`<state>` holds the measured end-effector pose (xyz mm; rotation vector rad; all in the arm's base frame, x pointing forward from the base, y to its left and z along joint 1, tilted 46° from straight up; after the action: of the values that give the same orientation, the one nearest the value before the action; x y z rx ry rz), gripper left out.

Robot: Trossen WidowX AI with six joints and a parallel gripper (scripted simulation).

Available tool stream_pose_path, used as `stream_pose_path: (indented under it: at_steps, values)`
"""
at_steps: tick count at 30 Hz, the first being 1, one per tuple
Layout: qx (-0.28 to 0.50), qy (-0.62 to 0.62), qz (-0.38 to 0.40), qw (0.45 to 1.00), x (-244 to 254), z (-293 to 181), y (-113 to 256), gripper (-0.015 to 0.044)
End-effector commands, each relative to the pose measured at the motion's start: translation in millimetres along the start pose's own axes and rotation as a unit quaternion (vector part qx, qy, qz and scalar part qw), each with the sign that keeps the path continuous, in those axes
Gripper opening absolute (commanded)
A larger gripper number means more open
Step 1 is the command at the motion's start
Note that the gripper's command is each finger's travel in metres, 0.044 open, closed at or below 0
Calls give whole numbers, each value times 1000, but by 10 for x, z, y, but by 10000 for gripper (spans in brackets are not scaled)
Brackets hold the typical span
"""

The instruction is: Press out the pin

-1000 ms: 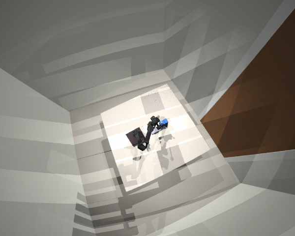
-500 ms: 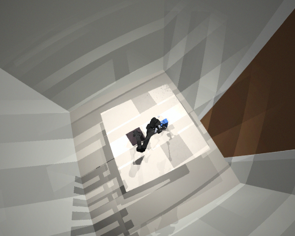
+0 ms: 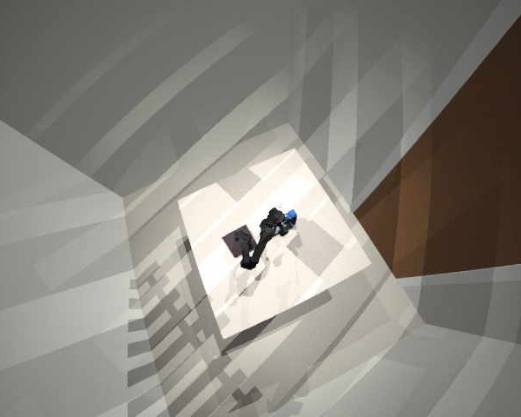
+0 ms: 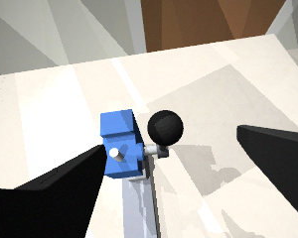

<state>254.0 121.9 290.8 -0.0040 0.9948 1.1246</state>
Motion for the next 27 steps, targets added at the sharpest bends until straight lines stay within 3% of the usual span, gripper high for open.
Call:
stream_pose_path:
  at_steps: [1, 27]
  values:
    - [2, 2, 2, 1000, 11, -4, -58, 440]
    - [0, -1, 2, 1000, 6, 3, -478, 440]
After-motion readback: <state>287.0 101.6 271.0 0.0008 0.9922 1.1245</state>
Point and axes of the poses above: the point midway between the two fingers, 35 mm back from their tips, its own y axis back along the fingers, its own x axis across the jaws, z = x × y, the point moved 6 cm from there along y, back along the fingers, and after that the axes turned 5 degrees about -y, right-handed, at the moved point
